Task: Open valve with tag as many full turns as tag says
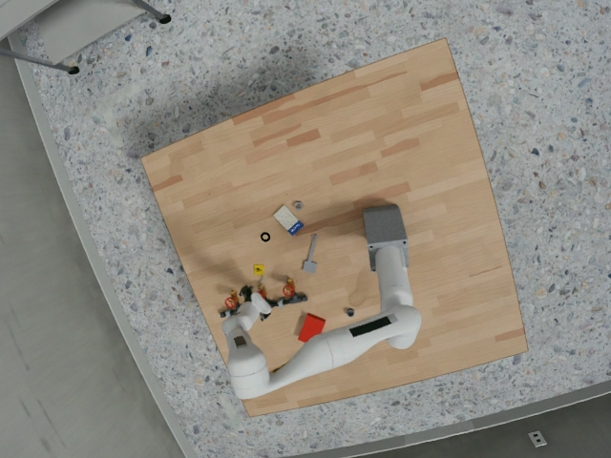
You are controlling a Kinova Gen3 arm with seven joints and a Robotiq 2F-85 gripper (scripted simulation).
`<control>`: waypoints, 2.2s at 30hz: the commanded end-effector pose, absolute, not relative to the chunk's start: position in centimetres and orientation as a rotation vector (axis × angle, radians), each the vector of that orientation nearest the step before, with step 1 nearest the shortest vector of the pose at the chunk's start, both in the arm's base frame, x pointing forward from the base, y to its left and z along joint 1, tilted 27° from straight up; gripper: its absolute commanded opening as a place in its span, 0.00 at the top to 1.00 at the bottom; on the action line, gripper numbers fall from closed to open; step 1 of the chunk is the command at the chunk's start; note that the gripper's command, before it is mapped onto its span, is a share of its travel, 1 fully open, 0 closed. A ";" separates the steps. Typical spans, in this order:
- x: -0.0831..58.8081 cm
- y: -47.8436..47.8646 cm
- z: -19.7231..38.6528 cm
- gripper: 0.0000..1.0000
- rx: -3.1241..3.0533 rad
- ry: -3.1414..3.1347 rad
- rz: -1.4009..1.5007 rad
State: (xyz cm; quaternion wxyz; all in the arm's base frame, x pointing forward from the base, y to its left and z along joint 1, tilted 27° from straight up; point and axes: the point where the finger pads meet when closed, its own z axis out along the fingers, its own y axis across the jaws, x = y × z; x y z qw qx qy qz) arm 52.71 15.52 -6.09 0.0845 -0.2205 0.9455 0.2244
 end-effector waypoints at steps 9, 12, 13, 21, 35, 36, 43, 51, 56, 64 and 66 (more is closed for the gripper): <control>52.8 15.5 -6.0 0.00 0.270 3.017 0.735; 52.8 15.5 -6.0 0.00 0.438 3.022 0.742; 52.8 15.5 -6.0 0.00 0.438 3.022 0.742; 52.8 15.5 -6.0 0.00 1.065 2.964 0.750; 52.8 15.5 -6.0 0.00 1.749 2.749 0.721; 52.8 15.5 -6.0 0.00 1.789 2.731 0.718; 52.8 15.5 -6.0 0.00 1.996 2.626 0.700; 52.8 15.5 -6.0 0.00 2.086 2.575 0.691; 52.8 15.5 -6.0 0.00 2.114 2.558 0.688; 52.8 15.5 -6.0 0.48 2.118 2.555 0.688; 52.8 15.5 -6.0 0.48 2.118 2.555 0.688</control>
